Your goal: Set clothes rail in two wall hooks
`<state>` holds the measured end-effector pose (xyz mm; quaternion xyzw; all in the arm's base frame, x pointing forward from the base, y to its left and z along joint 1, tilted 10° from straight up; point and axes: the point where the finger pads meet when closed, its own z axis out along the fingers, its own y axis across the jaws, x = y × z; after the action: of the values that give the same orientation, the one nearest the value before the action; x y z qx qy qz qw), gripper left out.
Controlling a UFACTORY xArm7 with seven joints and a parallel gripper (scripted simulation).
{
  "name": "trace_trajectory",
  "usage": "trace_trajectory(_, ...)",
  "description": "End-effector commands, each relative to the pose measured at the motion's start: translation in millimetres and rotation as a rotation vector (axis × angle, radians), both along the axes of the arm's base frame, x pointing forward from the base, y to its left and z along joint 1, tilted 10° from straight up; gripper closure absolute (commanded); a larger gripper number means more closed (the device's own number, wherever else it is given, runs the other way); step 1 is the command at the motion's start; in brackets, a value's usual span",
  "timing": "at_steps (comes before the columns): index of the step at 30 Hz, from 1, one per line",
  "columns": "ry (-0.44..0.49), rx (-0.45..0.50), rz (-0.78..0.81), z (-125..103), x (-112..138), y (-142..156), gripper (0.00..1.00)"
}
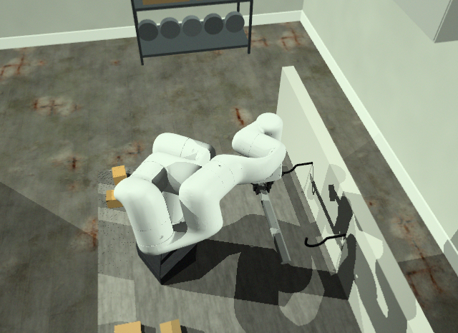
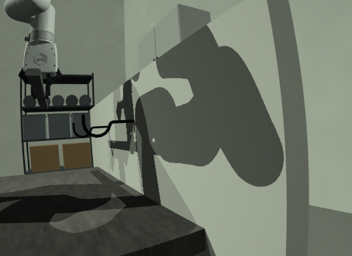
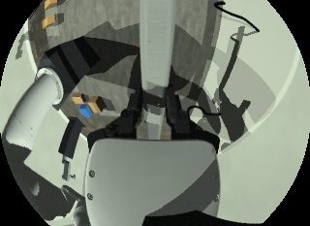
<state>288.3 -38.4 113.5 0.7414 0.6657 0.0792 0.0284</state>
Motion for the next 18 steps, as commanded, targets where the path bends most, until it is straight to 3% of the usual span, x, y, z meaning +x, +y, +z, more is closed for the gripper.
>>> trace_trajectory(1,-0.002,-0.001,-0.001,1,1,0,1.0)
trace_trajectory(18,-0.003,-0.001,0.0,5,30,-4,1.0)
